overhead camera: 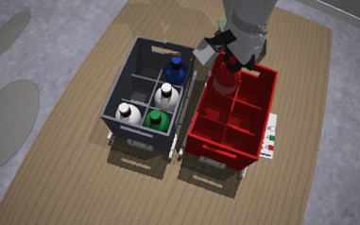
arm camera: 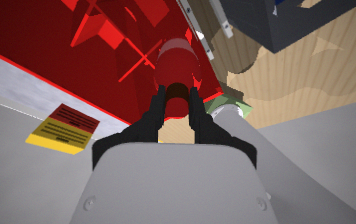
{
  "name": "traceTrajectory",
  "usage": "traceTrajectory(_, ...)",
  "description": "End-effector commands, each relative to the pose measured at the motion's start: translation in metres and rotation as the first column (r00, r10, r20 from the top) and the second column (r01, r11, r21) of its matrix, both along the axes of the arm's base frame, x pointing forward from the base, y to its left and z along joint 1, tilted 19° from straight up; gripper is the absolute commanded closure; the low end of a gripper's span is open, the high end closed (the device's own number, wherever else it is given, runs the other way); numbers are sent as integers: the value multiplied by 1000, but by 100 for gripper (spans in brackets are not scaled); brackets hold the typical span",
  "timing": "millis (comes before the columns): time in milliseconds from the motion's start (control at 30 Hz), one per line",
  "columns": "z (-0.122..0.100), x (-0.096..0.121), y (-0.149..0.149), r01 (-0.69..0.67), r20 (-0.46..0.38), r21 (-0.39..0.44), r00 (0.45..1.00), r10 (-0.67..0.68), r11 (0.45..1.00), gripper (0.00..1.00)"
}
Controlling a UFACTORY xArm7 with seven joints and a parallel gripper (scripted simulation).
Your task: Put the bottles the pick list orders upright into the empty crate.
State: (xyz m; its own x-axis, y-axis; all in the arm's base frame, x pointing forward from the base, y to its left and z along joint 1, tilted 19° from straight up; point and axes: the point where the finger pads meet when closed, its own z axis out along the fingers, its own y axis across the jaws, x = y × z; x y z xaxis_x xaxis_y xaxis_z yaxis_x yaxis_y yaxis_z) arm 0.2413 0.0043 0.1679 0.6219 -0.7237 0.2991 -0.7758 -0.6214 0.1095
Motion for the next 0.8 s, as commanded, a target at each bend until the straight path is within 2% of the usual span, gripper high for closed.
traceTrajectory(0, -2, 2, -1, -1, 4, 1, 1000, 1, 1000, 100)
traceTrajectory(767, -22, 4, -7, -1, 4, 1, 1000, 1, 1000, 100)
